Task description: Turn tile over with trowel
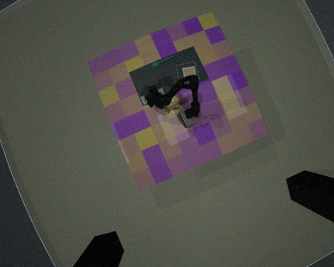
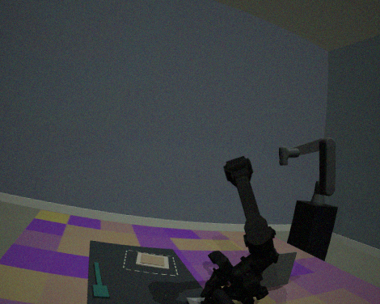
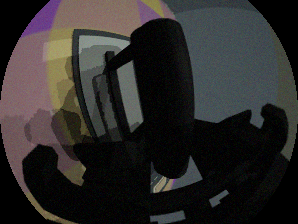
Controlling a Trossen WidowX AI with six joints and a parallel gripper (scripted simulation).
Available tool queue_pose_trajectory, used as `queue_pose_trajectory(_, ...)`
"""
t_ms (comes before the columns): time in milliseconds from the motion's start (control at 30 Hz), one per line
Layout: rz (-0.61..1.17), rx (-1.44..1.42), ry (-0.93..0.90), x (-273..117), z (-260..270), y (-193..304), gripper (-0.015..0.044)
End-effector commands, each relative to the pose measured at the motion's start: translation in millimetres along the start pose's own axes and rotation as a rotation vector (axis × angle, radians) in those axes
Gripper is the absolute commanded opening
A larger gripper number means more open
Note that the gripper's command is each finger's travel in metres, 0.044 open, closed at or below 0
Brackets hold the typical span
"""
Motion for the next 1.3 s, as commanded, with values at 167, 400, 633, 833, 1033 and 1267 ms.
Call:
queue_pose_trajectory(167,-0.004,0.0,0.003,3,3,1,0.0079)
queue_pose_trajectory(400,-0.004,0.0,0.003,3,3,1,0.0263)
queue_pose_trajectory(633,-0.004,0.0,0.003,3,3,1,0.03)
queue_pose_trajectory(833,-0.006,0.001,0.0,-1,4,0,0.03)
queue_pose_trajectory(1033,-0.01,0.003,-0.007,-16,5,-3,0.03)
queue_pose_trajectory(1267,-0.01,0.004,-0.008,-35,5,-3,0.03)
Point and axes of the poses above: the point midway between the two fingers, 35 mm back from their tips, its own x axis out along the fingers, its own z axis across the jaws, y = z × x, the point moved 6 cm from there along -x, back along the fingers, and after that the axes turned 14 degrees about x, right-handed, at the moved point
